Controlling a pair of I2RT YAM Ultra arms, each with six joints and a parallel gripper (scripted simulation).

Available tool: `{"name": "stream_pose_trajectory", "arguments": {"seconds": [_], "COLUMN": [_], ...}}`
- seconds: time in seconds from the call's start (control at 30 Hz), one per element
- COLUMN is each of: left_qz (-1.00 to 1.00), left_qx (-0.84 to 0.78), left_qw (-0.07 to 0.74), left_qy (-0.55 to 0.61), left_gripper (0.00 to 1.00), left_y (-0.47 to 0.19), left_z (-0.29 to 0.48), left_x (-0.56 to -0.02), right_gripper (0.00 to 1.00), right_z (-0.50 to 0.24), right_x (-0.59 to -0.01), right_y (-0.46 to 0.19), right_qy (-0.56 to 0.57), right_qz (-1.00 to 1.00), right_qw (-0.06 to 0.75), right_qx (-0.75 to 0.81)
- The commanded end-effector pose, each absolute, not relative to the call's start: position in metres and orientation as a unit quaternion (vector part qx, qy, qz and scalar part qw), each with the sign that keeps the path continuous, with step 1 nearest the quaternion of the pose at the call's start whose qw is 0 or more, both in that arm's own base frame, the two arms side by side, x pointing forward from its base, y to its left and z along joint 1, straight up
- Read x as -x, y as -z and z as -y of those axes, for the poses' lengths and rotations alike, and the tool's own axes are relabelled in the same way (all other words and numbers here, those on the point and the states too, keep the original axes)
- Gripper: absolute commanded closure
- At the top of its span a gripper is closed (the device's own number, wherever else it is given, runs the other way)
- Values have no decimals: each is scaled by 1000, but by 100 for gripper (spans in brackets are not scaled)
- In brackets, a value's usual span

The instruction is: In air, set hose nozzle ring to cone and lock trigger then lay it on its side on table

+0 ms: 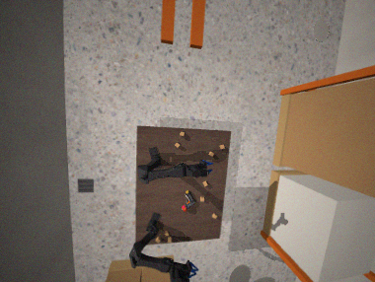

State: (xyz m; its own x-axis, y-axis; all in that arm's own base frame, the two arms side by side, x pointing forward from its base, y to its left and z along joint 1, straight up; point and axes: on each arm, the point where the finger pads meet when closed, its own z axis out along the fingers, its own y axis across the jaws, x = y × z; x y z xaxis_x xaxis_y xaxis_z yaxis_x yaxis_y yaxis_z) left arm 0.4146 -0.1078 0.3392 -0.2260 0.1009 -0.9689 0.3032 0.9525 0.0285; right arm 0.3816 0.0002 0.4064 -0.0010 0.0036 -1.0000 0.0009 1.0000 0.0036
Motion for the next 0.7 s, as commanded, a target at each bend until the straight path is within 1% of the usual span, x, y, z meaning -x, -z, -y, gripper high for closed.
{"name": "stream_pose_trajectory", "arguments": {"seconds": [0.0,0.2,0.3,0.33,0.5,0.67], "left_qz": [-750,-729,-723,-727,-697,-695], "left_qx": [-94,-50,-50,-41,-1,10], "left_qw": [651,681,688,684,717,719], "left_qy": [70,44,44,36,11,1], "left_gripper": [49,49,49,49,49,49], "left_y": [-371,-390,-399,-390,-417,-415], "left_z": [83,46,44,36,4,-8], "left_x": [-409,-399,-398,-396,-381,-376], "right_gripper": [63,63,63,63,63,63], "right_z": [-2,-3,-3,-3,-4,-4], "right_x": [-372,-372,-372,-372,-372,-372], "right_y": [-444,-445,-445,-445,-446,-446], "right_qy": [0,-1,-1,-1,-2,-2], "right_qz": [-674,-674,-674,-674,-673,-673], "right_qw": [738,738,738,739,739,740], "right_qx": [0,1,1,2,3,3]}}
